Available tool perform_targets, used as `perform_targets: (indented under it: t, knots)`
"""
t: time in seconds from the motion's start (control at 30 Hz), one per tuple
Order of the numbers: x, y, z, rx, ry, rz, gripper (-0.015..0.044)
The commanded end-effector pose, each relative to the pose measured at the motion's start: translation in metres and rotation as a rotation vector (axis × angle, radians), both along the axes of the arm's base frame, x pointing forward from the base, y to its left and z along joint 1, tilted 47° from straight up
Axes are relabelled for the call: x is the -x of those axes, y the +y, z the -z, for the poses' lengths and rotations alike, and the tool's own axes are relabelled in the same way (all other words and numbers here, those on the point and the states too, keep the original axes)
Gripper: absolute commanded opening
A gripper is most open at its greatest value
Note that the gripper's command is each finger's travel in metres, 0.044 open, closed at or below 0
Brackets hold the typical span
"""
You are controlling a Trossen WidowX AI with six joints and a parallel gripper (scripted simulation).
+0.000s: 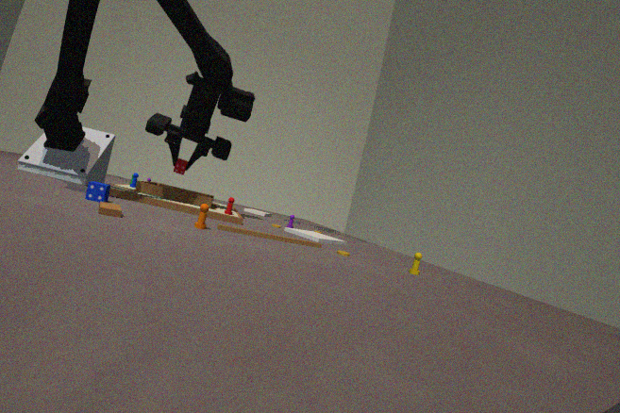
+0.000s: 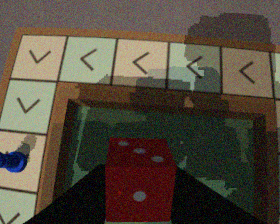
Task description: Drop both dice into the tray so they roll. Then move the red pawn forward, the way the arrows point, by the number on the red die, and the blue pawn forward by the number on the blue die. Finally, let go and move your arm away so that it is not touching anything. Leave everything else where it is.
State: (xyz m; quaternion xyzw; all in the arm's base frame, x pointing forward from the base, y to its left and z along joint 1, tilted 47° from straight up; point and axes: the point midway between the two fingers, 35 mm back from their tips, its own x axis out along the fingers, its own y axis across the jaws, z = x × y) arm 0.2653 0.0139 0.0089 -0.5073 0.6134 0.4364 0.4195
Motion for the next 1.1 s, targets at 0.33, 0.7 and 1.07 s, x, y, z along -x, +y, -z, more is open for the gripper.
perform_targets:
  t: [0.33, 0.7, 1.07]
  knots:
    - [-0.003, 0.000, -0.009, -0.294, -0.106, -0.034, 0.0000]
    - [-0.010, 0.001, -0.041, -0.294, -0.106, -0.034, 0.0000]
    - [-0.012, 0.001, -0.042, -0.291, -0.114, -0.030, 0.0026]
